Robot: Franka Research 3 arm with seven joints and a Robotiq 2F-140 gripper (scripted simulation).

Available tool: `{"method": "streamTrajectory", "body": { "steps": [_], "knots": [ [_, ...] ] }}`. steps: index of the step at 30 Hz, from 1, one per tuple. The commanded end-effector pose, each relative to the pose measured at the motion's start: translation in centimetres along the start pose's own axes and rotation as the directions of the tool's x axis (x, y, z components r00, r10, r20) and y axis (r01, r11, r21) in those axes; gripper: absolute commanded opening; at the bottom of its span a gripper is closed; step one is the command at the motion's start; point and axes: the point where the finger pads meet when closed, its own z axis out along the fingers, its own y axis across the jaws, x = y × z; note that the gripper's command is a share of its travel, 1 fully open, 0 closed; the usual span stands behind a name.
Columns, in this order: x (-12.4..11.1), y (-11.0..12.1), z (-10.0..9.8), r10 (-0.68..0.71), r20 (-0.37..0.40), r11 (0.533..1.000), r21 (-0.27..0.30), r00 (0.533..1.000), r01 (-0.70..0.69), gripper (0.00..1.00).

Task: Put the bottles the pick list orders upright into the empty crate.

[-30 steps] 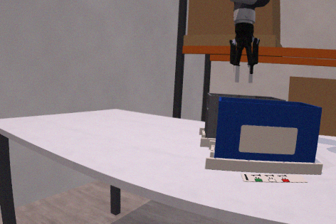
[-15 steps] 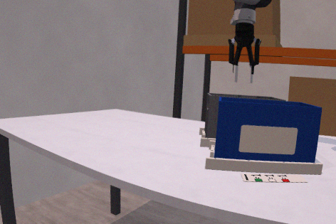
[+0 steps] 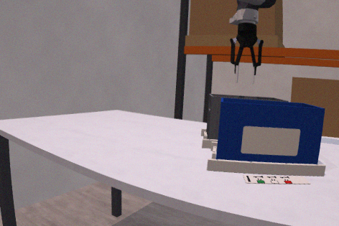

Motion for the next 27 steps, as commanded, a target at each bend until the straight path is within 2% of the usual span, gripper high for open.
{"method": "streamTrajectory", "body": {
  "steps": [1, 7, 22, 24, 27],
  "knots": [
    [0.05, 0.22, 0.09, -0.156, -0.001, 0.988, -0.003, 0.988, 0.156, 0.38],
    [0.05, 0.22, 0.09, -0.224, -0.003, 0.975, 0.001, 0.975, 0.224, 0.38],
    [0.05, 0.22, 0.09, -0.489, -0.012, 0.872, 0.006, 0.872, 0.489, 0.38],
    [0.05, 0.22, 0.09, -0.489, -0.012, 0.872, 0.006, 0.872, 0.489, 0.38],
    [0.05, 0.22, 0.09, -0.555, -0.015, 0.832, 0.005, 0.832, 0.555, 0.38]
  ]
}}
